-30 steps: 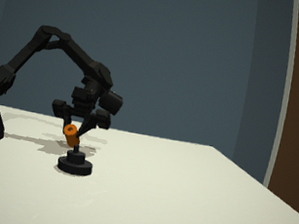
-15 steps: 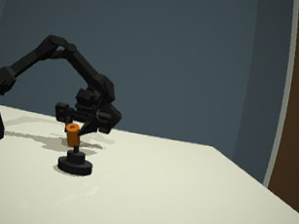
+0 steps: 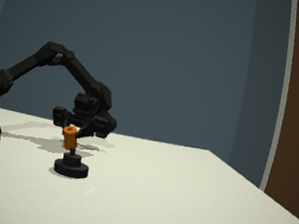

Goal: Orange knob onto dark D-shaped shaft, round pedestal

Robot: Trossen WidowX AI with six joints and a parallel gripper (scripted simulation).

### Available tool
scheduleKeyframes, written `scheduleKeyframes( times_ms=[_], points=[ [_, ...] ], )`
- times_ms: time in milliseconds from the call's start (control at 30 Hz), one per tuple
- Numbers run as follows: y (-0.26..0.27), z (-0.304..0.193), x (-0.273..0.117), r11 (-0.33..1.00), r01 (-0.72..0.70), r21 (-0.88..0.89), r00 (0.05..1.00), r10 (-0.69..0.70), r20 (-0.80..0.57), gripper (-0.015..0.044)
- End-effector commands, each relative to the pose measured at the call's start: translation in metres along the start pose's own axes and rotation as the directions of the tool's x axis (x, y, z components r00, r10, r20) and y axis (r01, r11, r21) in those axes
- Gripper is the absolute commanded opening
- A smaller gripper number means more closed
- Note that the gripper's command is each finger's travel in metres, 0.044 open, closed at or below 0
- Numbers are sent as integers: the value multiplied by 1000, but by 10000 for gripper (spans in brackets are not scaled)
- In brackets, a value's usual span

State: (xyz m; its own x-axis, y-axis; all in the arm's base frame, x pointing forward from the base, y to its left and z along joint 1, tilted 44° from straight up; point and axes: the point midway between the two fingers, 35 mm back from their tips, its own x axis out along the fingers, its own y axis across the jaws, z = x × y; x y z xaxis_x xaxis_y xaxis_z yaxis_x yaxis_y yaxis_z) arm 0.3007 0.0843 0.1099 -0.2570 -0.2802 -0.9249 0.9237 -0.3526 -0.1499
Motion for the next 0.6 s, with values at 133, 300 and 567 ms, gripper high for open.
scheduleKeyframes(
  times_ms=[133,300,567],
  points=[
    [0,0,-1,1000,-2,0,1000,2,-1,260],
    [0,0,-1,1000,-2,0,1000,2,-1,260],
    [0,0,-1,1000,-2,0,1000,2,-1,260]
  ],
)
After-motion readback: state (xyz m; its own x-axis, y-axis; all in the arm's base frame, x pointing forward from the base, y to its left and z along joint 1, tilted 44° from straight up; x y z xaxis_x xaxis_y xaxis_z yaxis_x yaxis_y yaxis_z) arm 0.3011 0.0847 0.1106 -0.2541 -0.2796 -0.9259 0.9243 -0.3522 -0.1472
